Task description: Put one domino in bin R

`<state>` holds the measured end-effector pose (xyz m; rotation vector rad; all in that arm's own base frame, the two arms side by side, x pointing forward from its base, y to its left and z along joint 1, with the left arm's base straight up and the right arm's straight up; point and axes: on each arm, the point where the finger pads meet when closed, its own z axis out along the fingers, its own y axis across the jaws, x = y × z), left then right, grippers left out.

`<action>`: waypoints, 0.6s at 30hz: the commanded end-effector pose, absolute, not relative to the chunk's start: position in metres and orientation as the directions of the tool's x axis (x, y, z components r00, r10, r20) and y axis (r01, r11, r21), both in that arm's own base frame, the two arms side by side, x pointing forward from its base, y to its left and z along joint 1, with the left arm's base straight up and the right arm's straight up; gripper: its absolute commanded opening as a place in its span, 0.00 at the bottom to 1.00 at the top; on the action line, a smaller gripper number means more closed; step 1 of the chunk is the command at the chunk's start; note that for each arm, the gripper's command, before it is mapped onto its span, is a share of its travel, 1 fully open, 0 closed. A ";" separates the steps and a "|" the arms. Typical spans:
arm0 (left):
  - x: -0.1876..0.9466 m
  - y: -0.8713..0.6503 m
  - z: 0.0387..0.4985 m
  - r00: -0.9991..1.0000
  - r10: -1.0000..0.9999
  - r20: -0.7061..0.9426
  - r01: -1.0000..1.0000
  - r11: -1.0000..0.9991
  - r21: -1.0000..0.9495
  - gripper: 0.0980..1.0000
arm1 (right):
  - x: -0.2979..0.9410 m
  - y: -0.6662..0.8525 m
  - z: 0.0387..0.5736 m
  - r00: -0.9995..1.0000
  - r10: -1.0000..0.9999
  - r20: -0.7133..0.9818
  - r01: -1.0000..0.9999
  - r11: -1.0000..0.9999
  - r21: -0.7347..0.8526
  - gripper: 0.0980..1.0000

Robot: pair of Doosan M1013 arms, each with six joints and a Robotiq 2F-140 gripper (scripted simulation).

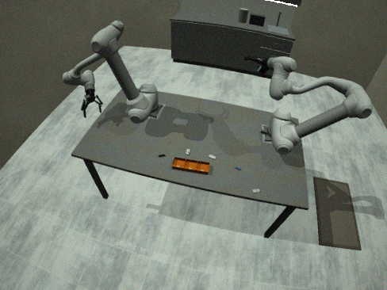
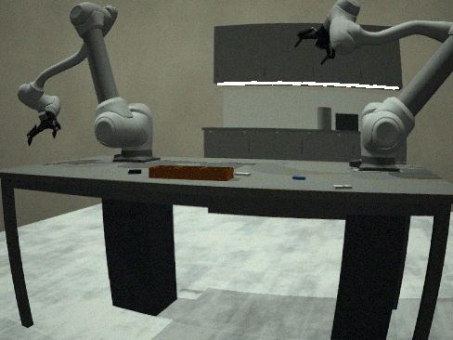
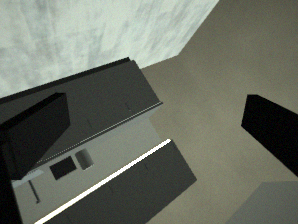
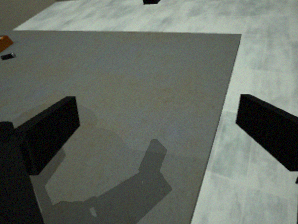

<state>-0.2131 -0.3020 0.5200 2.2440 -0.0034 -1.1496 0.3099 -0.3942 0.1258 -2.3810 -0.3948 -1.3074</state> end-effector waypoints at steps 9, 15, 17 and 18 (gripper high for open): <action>-0.208 -0.342 0.582 0.573 -0.326 -0.752 0.392 -0.697 0.601 1.00 | 0.310 -0.395 0.126 0.524 0.057 0.850 0.424 -0.883 -0.202 1.00; -0.196 -0.366 0.623 0.548 -0.352 -0.759 0.485 -0.606 0.631 1.00 | 0.310 -0.395 0.126 0.524 0.057 0.850 0.424 -0.883 -0.202 1.00; -0.190 -0.373 0.637 0.541 -0.358 -0.761 0.516 -0.574 0.636 1.00 | 0.310 -0.395 0.126 0.524 0.057 0.850 0.424 -0.883 -0.202 1.00; -0.187 -0.376 0.643 0.538 -0.360 -0.762 0.531 -0.558 0.638 1.00 | 0.310 -0.395 0.126 0.524 0.057 0.850 0.424 -0.883 -0.202 1.00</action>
